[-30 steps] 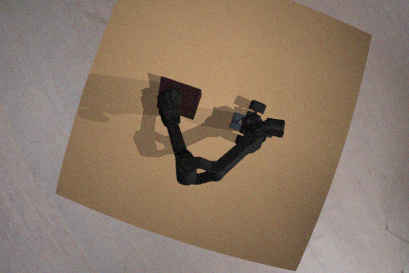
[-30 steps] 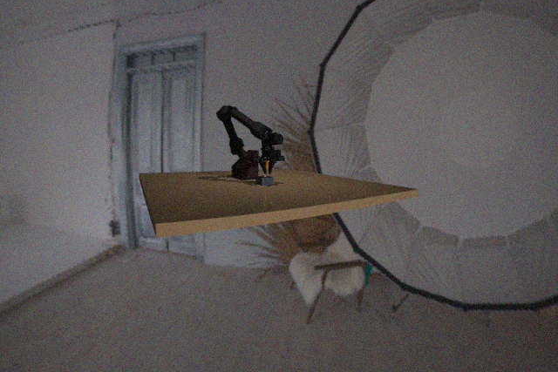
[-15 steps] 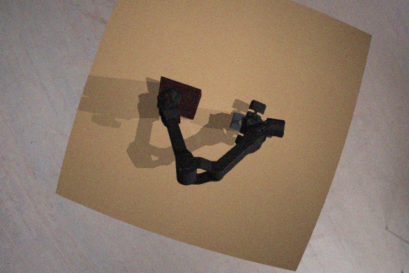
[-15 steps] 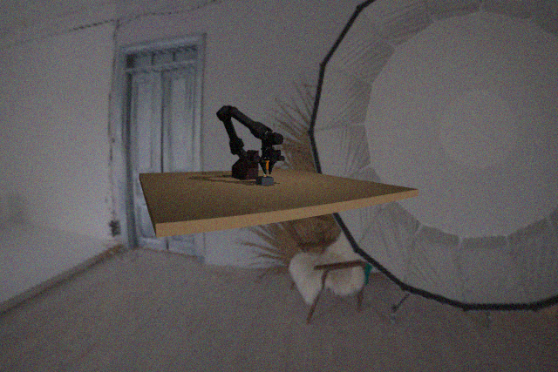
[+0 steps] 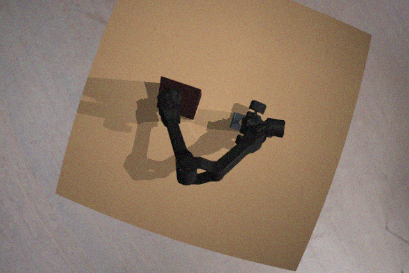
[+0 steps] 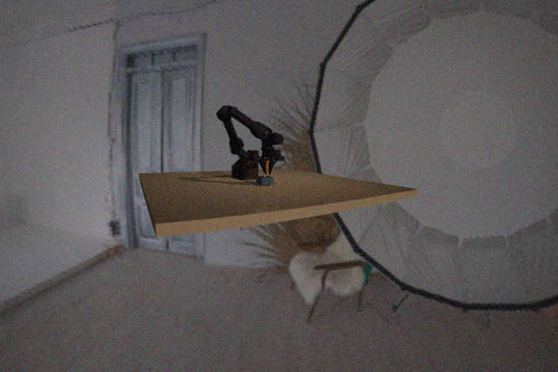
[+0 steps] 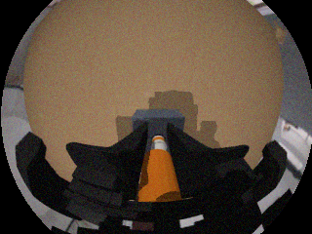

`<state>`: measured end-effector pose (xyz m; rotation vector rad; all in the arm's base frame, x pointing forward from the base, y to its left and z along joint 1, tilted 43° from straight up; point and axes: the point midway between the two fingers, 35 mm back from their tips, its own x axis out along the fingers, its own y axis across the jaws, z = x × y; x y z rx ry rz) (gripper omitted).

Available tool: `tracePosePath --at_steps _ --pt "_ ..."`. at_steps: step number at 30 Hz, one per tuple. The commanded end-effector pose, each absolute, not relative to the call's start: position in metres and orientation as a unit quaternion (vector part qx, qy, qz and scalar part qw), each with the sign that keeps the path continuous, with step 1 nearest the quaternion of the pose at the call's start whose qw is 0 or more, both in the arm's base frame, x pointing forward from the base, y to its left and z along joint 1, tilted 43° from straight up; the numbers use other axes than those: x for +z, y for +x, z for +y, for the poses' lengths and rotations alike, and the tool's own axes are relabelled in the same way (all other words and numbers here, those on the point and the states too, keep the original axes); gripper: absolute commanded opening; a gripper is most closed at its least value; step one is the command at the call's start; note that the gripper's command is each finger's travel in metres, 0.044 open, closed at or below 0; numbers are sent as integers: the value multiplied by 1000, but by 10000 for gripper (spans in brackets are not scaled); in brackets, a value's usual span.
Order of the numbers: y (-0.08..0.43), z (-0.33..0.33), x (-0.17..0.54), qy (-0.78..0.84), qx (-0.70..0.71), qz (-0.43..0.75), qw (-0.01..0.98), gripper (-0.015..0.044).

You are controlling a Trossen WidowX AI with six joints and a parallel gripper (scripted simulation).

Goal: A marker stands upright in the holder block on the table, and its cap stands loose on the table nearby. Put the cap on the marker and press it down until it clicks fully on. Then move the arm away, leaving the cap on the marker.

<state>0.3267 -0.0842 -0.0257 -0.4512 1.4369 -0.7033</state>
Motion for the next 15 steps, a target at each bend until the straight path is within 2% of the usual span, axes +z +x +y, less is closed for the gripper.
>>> tracePosePath --at_steps 1,11,12,15 --pt "317 -105 -45 -183 -330 657 653 0" --pt "318 -105 -45 -183 -330 657 653 0" --pt "327 -84 -26 -201 -313 638 674 26" --pt "327 -84 -26 -201 -313 638 674 105"
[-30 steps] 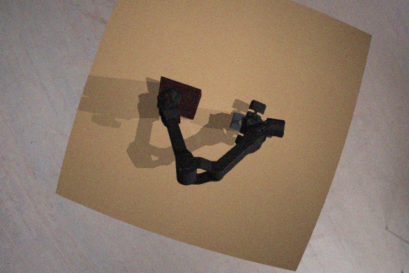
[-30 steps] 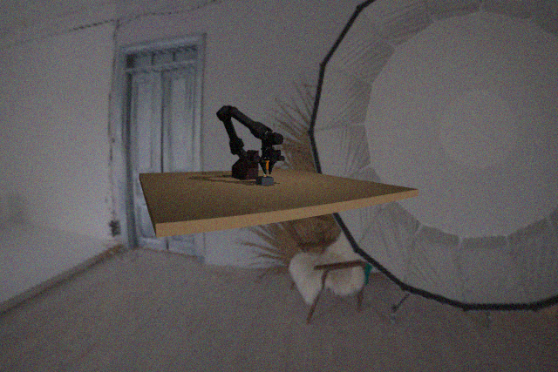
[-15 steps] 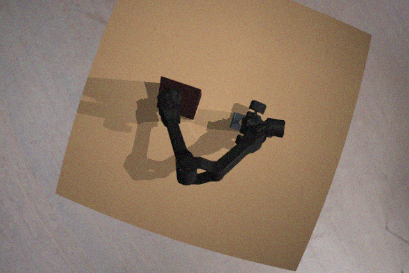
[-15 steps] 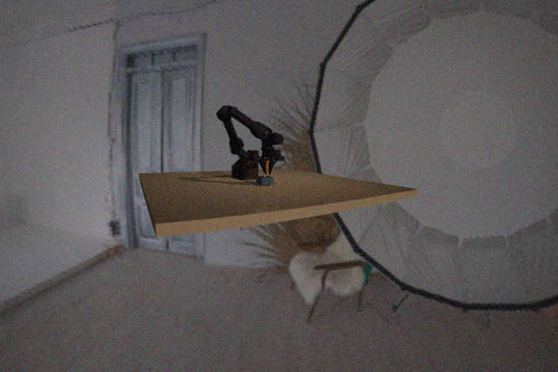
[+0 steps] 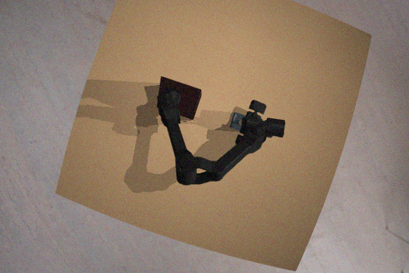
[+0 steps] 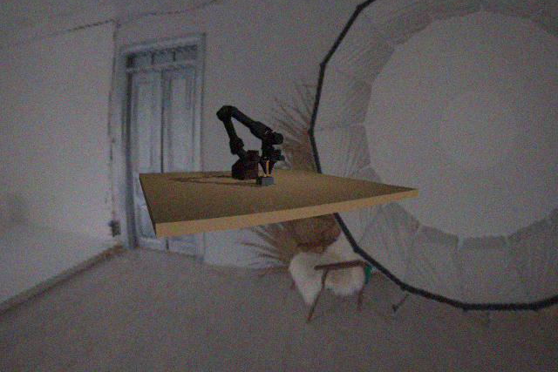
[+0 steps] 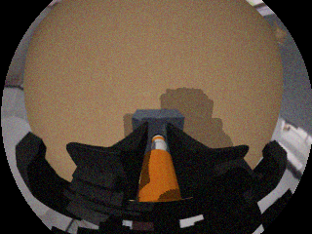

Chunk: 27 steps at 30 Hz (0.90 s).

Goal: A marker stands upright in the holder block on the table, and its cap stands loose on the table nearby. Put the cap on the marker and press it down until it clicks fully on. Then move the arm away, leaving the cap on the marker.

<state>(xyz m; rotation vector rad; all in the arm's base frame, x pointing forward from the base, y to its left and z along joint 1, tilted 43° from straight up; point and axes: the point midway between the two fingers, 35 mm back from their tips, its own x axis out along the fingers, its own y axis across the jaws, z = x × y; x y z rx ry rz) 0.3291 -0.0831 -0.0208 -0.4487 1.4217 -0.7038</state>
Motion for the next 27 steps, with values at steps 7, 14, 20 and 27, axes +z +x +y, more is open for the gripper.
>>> tracePosePath --at_steps 7,14,20,27 --pt "327 -84 -26 -201 -313 638 674 289" --pt "328 -83 -24 -201 -312 639 674 440" --pt "336 -40 23 -202 -309 635 679 440" --pt "330 -18 46 -204 -305 652 664 361"
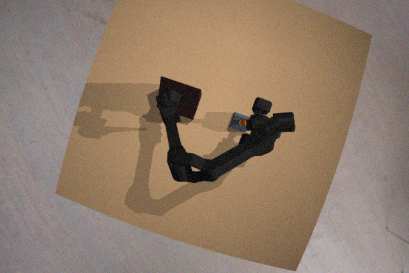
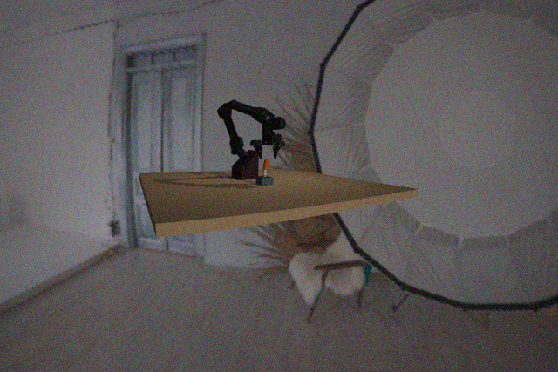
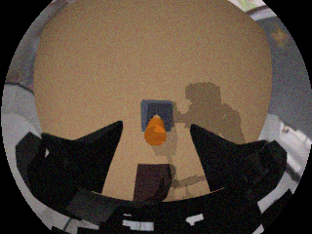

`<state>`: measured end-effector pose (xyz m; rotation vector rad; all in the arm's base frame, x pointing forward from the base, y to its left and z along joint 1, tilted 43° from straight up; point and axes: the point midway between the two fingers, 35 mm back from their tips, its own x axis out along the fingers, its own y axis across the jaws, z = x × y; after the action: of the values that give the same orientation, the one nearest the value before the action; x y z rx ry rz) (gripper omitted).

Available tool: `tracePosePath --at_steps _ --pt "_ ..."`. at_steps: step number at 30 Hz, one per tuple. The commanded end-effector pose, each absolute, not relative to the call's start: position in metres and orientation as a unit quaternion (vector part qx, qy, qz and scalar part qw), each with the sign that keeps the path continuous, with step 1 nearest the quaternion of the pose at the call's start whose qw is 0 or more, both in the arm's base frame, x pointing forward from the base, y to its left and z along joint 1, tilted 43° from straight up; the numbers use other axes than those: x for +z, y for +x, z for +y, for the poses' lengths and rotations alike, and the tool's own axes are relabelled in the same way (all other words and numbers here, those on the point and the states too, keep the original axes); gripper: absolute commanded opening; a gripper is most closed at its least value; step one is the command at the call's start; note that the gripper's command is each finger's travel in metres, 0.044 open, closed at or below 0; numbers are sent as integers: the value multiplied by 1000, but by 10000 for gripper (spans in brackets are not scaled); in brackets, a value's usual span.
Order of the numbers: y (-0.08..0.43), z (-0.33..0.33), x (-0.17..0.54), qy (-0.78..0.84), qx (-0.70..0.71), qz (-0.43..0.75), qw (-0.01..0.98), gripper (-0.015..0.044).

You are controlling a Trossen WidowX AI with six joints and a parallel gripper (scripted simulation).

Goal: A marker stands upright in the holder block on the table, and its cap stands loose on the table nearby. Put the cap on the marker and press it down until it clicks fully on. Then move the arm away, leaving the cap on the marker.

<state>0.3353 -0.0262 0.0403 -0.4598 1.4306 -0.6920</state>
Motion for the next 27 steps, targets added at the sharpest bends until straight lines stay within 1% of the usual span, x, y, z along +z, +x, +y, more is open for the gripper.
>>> tracePosePath --at_steps 1,14,27 --pt "327 -11 52 -205 -303 662 654 335" --pt "323 -6 58 -206 -301 670 646 0" --pt "323 -9 54 -206 -301 670 646 0"
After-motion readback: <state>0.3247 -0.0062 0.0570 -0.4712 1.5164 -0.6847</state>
